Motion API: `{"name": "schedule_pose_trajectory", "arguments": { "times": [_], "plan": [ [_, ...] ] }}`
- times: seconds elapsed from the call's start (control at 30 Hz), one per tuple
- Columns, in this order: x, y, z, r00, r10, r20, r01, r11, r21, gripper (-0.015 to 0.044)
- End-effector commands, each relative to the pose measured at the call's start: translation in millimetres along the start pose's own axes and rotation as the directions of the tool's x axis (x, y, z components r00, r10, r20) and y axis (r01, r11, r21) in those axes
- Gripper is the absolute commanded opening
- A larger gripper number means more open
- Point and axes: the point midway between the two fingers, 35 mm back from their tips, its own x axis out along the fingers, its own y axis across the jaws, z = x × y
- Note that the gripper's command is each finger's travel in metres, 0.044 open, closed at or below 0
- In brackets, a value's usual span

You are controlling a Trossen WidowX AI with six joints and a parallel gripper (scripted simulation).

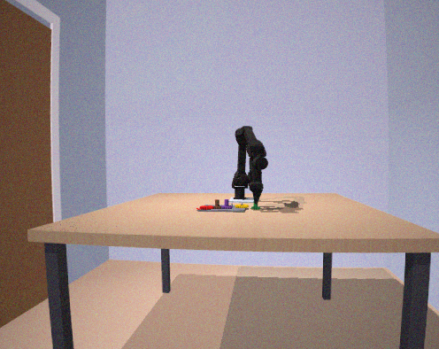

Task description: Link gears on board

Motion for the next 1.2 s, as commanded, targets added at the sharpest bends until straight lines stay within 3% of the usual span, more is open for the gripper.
{"name": "schedule_pose_trajectory", "arguments": {
  "times": [0.0, 0.4, 0.7, 1.17],
  "plan": [
    [1.6, 0.3, 0.2, 1.000, 0.000, 0.002, 0.000, 1.000, 0.003, 0.0387],
    [1.6, 0.3, 0.2, 1.000, 0.000, 0.002, 0.000, 1.000, 0.003, 0.0072],
    [1.6, 0.3, 0.2, 1.000, 0.000, 0.002, 0.000, 1.000, 0.003, 0.0000],
    [-23.1, 6.6, -0.8, 1.000, 0.000, 0.002, 0.000, 1.000, 0.003, 0.0000]
  ]
}}
